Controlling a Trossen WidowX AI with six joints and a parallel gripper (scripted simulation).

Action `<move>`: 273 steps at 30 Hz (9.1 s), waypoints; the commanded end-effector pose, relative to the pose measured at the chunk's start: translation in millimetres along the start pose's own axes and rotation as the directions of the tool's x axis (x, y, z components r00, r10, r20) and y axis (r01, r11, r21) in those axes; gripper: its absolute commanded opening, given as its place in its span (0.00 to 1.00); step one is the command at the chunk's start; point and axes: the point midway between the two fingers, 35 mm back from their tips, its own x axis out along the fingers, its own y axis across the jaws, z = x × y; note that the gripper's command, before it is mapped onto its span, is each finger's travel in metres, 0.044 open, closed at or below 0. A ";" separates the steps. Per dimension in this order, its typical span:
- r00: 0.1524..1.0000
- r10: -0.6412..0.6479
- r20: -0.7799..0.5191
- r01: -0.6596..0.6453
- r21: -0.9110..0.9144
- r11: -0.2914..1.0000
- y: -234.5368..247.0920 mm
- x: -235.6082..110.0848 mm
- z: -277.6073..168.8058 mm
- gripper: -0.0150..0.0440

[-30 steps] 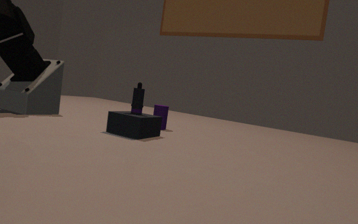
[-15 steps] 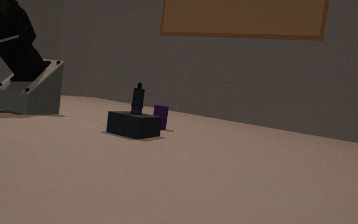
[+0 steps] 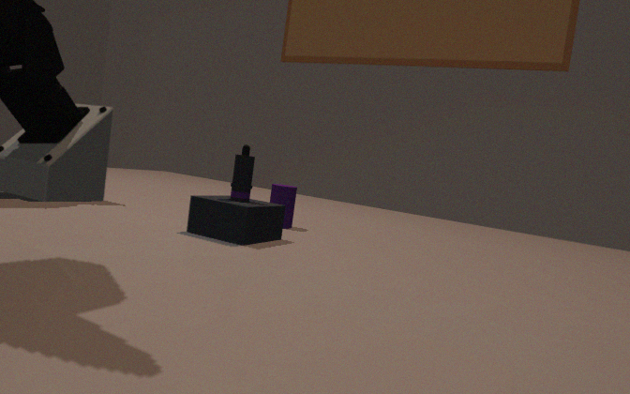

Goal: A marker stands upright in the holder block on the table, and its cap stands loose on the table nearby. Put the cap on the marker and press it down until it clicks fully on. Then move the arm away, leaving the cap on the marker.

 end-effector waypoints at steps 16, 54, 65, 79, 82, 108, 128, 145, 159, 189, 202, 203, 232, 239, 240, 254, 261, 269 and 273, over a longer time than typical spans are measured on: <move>0.827 -0.543 0.146 0.552 -0.399 0.732 -252.4 67.5 19.9 0.68; -0.816 -0.509 0.274 0.492 -0.133 -0.861 -603.3 -277.1 220.7 0.68; -0.816 -0.508 0.275 0.491 -0.132 -0.861 -621.9 -304.2 233.3 0.68; -0.816 -0.508 0.276 0.491 -0.132 -0.861 -635.7 -324.1 242.3 0.68; -0.816 -0.508 0.276 0.491 -0.132 -0.861 -638.3 -327.9 243.8 0.68; -0.817 -0.506 0.277 0.489 -0.131 -0.862 -656.4 -358.7 254.6 0.64; -0.816 -0.508 0.276 0.491 -0.132 -0.861 -647.2 -340.0 249.1 0.25; -0.816 -0.508 0.275 0.491 -0.132 -0.861 -621.7 -307.8 239.4 0.25; -0.816 -0.508 0.275 0.491 -0.133 -0.861 -574.2 -301.7 263.9 0.25; -0.819 -0.503 0.277 0.486 -0.132 -0.864 -520.1 -311.3 289.6 0.25; -0.818 -0.504 0.277 0.487 -0.132 -0.863 -531.2 -327.9 296.1 0.25; -0.818 -0.504 0.277 0.487 -0.132 -0.864 -532.0 -329.2 296.6 0.25; -0.819 -0.505 0.273 0.489 -0.129 -0.863 -544.3 -351.3 302.7 0.39; -0.819 -0.505 0.273 0.489 -0.129 -0.863 -544.3 -351.3 302.7 0.70; -0.819 -0.505 0.273 0.489 -0.129 -0.863 -544.3 -351.3 302.7 0.74; -0.818 -0.507 0.271 0.491 -0.131 -0.861 -508.6 -291.5 282.5 1.00; -0.818 -0.506 0.273 0.449 -0.245 -0.859 -508.5 -292.6 282.6 0.87; -0.819 -0.503 0.276 0.362 -0.431 -0.826 -510.8 -297.6 284.2 0.51; -0.819 -0.503 0.276 0.362 -0.431 -0.826 -510.8 -297.6 284.2 0.33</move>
